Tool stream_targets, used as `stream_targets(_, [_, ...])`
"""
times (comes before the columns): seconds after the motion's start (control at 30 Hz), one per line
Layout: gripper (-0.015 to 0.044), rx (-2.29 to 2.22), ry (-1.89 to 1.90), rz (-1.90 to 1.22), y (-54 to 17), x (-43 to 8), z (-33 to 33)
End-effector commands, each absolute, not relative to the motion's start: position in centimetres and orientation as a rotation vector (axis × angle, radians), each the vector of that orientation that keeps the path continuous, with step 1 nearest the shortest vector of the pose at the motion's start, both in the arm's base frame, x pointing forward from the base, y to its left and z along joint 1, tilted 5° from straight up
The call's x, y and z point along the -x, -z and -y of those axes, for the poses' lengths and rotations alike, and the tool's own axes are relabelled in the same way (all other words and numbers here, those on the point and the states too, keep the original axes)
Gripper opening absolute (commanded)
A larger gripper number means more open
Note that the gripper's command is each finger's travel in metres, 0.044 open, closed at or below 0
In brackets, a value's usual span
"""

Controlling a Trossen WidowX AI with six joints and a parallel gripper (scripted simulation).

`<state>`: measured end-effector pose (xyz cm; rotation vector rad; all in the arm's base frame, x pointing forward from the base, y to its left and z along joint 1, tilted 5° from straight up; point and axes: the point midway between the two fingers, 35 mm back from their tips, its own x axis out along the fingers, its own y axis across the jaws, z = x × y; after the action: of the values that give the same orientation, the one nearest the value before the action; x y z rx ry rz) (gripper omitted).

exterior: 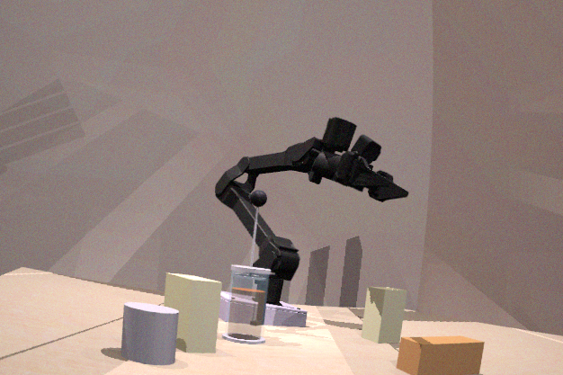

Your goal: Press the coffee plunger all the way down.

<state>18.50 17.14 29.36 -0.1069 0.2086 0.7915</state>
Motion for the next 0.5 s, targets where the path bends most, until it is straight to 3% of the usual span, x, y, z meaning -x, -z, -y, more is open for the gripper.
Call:
stream_targets(0.0, [0.044,0.099,-0.633,-0.268,-29.5,-21.3,-13.9])
stream_targets(0.47, [0.044,-0.038,-0.039,-0.467,-30.1,-25.4,1.5])
